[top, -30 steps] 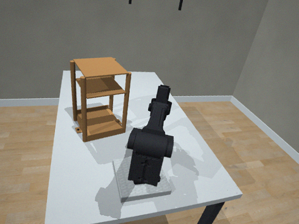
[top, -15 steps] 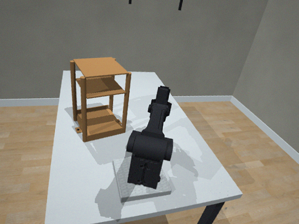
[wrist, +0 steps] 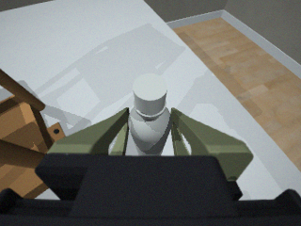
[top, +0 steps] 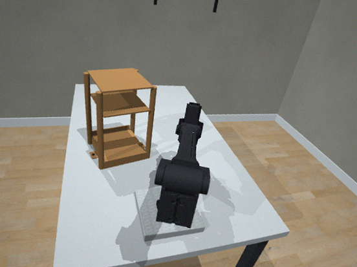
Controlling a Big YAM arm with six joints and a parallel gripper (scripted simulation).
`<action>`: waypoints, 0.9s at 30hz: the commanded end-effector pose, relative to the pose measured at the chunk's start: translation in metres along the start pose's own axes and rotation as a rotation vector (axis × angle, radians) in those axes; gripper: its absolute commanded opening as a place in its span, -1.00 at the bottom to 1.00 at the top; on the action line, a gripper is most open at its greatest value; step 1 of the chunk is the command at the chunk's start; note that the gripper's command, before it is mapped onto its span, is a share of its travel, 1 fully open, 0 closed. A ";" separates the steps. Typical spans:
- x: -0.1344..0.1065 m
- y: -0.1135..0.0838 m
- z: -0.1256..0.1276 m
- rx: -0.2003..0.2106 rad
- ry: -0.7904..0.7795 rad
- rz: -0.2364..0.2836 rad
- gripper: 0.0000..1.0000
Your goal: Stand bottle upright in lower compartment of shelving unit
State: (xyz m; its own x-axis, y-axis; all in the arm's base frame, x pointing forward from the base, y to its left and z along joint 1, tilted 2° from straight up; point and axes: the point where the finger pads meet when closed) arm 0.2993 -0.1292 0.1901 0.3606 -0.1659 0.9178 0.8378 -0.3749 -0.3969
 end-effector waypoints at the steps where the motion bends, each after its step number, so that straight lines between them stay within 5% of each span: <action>1: -0.003 -0.009 0.025 0.058 -0.013 -0.009 -0.47; 10: -0.011 -0.019 0.055 0.123 -0.043 -0.004 -0.47; 27: -0.004 -0.019 0.053 0.116 -0.038 -0.032 -0.47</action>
State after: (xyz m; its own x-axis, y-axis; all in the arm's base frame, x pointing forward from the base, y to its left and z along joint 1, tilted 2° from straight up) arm 0.3032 -0.0714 0.1861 0.3797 -0.1174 0.9176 0.8791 -0.2633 -0.3974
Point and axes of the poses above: the point where the finger pads meet when closed, its own y axis out along the fingers, its own z axis across the jaws, x = y × z, and after that the axes turned 1 degree about y, right-handed
